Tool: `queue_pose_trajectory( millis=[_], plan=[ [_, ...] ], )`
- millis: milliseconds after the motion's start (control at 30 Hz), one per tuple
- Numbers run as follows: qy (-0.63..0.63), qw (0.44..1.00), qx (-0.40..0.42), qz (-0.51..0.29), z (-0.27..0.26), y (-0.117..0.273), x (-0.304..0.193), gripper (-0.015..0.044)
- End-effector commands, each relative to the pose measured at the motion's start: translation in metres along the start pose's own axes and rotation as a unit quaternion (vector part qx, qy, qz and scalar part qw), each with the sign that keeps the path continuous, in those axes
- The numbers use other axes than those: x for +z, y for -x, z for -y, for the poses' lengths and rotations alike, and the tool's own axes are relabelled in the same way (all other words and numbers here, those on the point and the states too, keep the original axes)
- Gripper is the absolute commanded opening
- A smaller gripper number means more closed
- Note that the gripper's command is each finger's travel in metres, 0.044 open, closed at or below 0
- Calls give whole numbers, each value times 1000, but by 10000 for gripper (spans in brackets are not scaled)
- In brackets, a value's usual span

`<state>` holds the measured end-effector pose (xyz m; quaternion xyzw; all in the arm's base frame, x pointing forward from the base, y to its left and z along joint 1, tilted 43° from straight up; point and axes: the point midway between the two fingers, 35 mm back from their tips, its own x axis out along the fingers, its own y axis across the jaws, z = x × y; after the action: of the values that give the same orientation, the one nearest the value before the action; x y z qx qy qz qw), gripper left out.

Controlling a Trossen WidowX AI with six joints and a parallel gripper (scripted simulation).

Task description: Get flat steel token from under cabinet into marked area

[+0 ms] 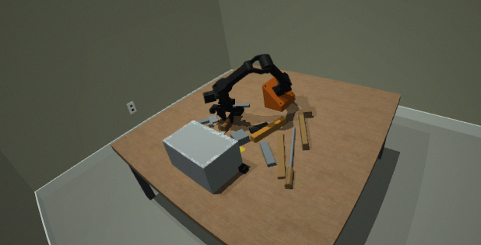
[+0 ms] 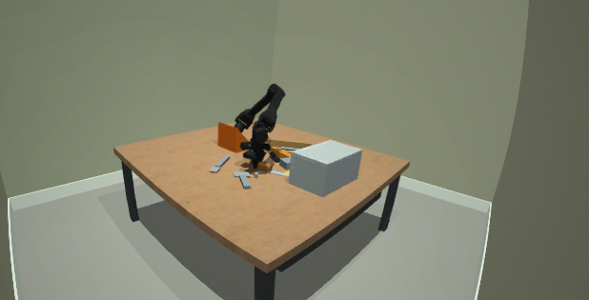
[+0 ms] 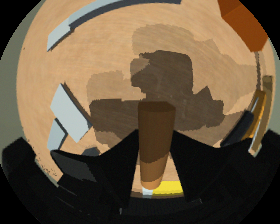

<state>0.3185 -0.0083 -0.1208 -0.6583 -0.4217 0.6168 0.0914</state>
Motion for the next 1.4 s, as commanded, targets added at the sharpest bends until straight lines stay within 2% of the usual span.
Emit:
queue_pose_trajectory(
  millis=[0,1367],
  plan=[
    [1,1000,1,0,0,0,-7,0],
    [2,1000,1,-1,-2,0,-58,0]
  ],
)
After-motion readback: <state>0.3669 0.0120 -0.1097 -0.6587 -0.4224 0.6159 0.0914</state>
